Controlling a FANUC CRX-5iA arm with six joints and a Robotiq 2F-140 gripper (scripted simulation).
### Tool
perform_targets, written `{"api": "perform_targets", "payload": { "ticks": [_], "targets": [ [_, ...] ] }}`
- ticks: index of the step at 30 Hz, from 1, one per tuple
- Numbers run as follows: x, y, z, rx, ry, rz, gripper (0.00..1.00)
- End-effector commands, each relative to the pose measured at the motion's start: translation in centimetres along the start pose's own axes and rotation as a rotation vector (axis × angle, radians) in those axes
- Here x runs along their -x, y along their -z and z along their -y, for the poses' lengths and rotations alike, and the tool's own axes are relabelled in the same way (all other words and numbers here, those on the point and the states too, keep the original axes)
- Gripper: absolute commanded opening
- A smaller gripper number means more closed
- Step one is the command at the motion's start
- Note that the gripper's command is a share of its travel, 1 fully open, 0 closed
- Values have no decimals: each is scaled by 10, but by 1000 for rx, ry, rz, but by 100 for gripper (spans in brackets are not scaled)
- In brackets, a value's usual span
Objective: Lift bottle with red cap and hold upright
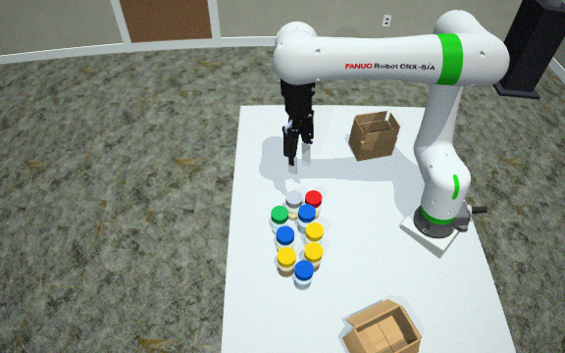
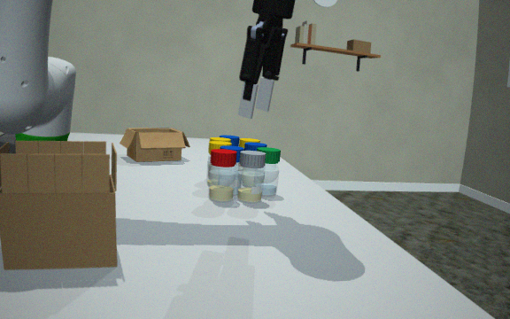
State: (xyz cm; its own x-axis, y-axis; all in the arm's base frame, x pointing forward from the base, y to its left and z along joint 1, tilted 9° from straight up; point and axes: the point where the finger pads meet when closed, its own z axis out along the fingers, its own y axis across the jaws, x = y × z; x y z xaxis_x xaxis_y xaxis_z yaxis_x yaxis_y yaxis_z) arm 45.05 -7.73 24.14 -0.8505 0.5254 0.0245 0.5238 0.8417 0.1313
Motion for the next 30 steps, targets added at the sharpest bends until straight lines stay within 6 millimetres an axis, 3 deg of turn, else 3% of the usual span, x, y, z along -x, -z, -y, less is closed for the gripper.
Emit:
{"api": "perform_targets", "payload": {
  "ticks": [1,9,16,26,30],
  "targets": [
    [-2,2,-1,-4,63,3,51],
    [-9,4,-3,-19,331,6,51],
    [-9,4,-3,-19,331,6,51],
    [-18,8,-5,-39,660,6,51],
    [-18,8,-5,-39,660,6,51]
  ]
}}
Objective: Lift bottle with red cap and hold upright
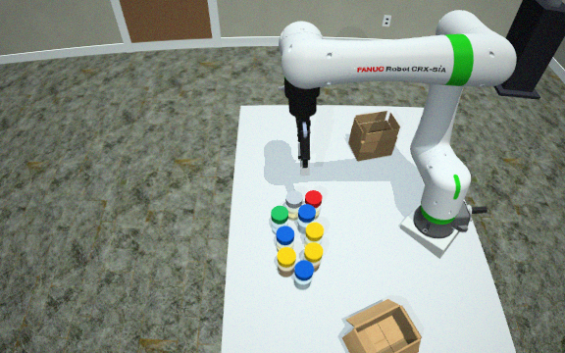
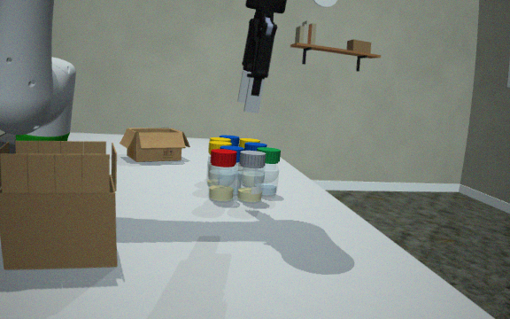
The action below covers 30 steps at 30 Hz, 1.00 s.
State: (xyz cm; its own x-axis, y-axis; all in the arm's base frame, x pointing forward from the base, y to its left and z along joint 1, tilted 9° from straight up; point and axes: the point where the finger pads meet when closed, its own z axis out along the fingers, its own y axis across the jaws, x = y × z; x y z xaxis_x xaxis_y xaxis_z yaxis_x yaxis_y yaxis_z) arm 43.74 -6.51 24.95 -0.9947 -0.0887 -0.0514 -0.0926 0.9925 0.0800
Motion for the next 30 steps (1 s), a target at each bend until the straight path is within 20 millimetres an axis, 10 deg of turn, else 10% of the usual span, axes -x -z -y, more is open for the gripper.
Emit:
{"api": "perform_targets", "payload": {
  "ticks": [1,30],
  "targets": [
    [0,1,0,1,14,2,51],
    [-12,9,-12,-36,673,-13,51]
  ]
}}
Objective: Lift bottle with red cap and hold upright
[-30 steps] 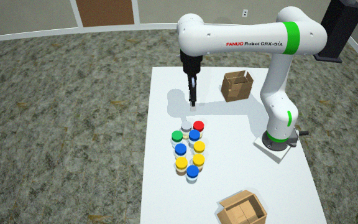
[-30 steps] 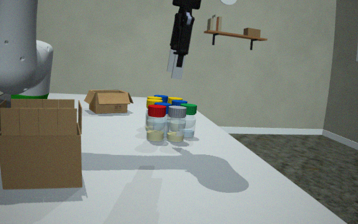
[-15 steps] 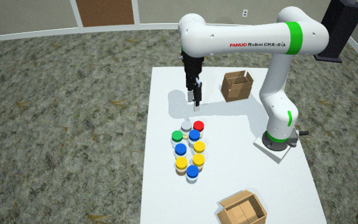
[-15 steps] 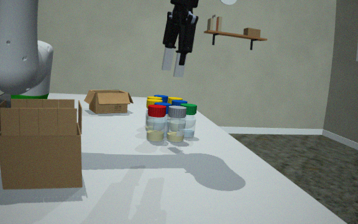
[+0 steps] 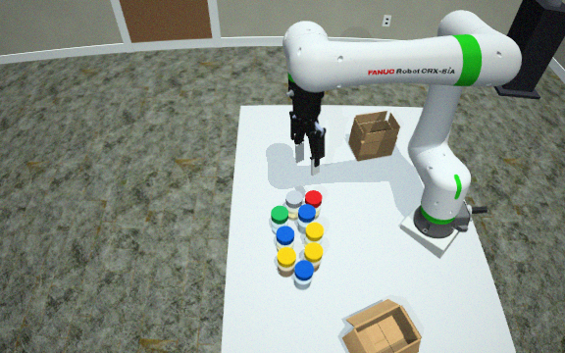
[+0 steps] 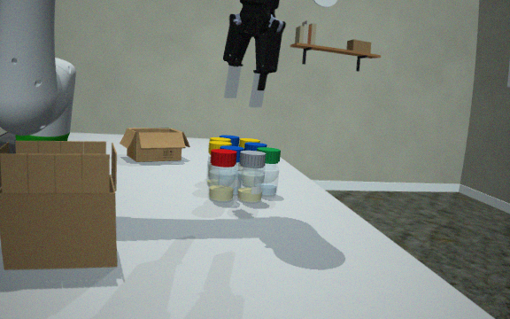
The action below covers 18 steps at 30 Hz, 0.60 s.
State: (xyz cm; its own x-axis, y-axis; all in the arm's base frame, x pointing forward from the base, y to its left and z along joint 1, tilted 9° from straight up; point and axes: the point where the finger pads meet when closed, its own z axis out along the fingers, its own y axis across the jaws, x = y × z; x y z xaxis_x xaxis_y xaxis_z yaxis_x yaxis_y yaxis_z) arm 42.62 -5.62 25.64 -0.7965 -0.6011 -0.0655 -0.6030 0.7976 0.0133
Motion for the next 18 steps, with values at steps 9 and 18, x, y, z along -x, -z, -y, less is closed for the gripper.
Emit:
{"api": "perform_targets", "payload": {
  "ticks": [9,18],
  "targets": [
    [-1,3,-4,-8,178,-3,51],
    [-3,6,-10,-19,445,-13,51]
  ]
}}
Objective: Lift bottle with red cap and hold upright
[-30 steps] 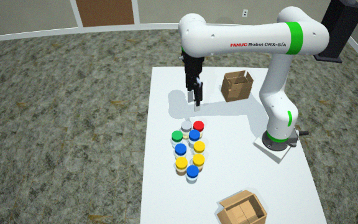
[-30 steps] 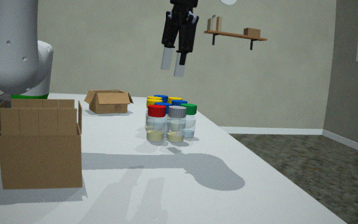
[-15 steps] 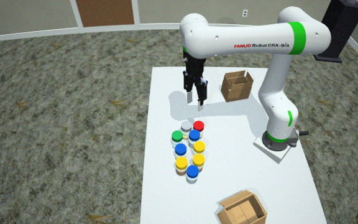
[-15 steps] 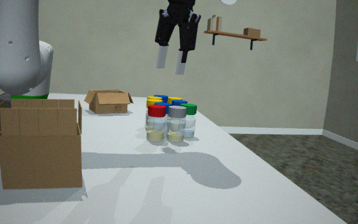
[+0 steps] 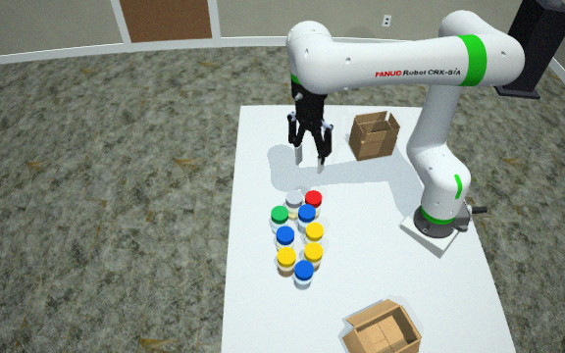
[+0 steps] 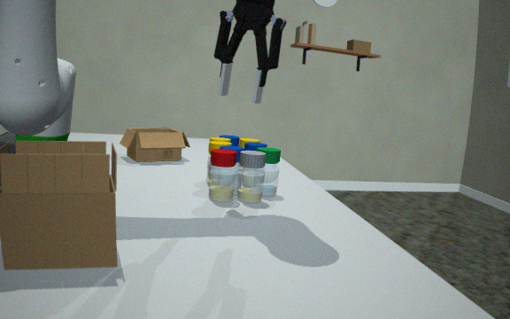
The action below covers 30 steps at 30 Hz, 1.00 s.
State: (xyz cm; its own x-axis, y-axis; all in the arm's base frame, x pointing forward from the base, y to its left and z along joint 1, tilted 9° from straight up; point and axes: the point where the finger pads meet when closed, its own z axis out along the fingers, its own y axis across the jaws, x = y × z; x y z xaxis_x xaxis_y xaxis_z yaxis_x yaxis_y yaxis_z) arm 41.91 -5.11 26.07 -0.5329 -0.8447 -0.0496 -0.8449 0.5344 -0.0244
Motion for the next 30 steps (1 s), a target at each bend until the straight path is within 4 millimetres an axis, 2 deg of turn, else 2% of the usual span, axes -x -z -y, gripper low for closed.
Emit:
{"api": "perform_targets", "payload": {
  "ticks": [1,6,16,23,30],
  "targets": [
    [0,2,-2,-3,84,1,51],
    [0,2,-2,-3,84,1,51],
    [1,6,-9,-13,413,-16,51],
    [1,6,-9,-13,413,-16,51],
    [1,8,-14,-18,642,-30,51]
  ]
}}
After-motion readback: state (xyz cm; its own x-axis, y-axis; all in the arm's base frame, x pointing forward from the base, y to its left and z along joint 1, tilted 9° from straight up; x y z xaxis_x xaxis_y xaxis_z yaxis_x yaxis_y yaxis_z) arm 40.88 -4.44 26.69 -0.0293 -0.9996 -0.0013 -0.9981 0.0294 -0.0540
